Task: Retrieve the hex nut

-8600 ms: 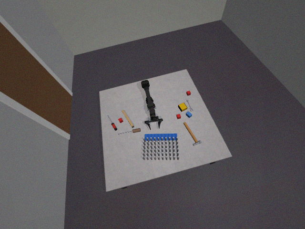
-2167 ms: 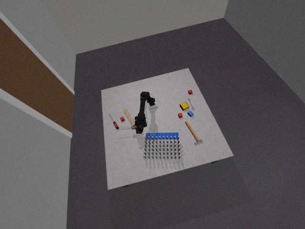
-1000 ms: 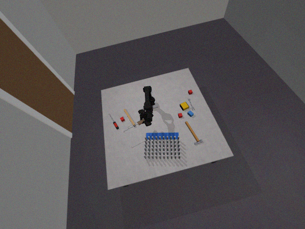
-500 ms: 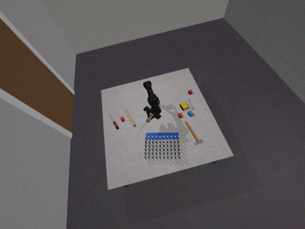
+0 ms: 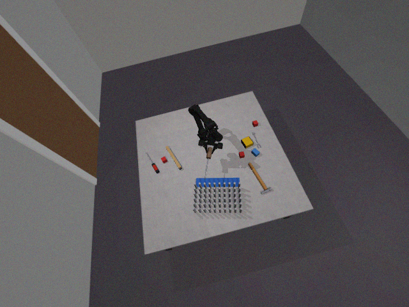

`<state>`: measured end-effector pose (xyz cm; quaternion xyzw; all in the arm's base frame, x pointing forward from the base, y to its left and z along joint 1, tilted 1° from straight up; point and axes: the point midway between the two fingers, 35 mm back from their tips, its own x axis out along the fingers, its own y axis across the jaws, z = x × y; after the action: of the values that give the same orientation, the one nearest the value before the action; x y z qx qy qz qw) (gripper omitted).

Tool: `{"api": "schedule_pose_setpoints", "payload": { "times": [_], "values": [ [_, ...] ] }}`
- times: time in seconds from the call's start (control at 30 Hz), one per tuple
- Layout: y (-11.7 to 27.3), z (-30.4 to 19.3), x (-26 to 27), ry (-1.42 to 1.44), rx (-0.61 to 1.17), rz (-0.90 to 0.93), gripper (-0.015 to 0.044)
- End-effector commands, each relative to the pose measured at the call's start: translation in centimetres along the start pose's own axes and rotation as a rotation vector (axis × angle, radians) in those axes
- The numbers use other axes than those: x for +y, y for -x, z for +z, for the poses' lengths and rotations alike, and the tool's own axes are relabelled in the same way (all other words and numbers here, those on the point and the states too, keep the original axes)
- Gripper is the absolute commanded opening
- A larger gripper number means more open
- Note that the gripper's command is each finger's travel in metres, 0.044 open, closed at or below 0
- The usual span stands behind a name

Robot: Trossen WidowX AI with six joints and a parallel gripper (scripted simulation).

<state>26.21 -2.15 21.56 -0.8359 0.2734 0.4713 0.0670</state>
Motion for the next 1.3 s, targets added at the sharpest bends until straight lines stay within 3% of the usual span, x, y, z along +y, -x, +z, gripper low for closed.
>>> {"api": "schedule_pose_setpoints", "payload": {
  "times": [0.0, 0.3, 1.27],
  "values": [
    [0.8, 1.4, -1.0, 0.098, 0.028, -0.064, 0.0],
    [0.2, 1.9, -1.5, 0.116, 0.032, -0.074, 0.0],
    [-10.9, 8.8, -3.6, 0.115, 0.035, -0.077, 0.0]
  ]
}}
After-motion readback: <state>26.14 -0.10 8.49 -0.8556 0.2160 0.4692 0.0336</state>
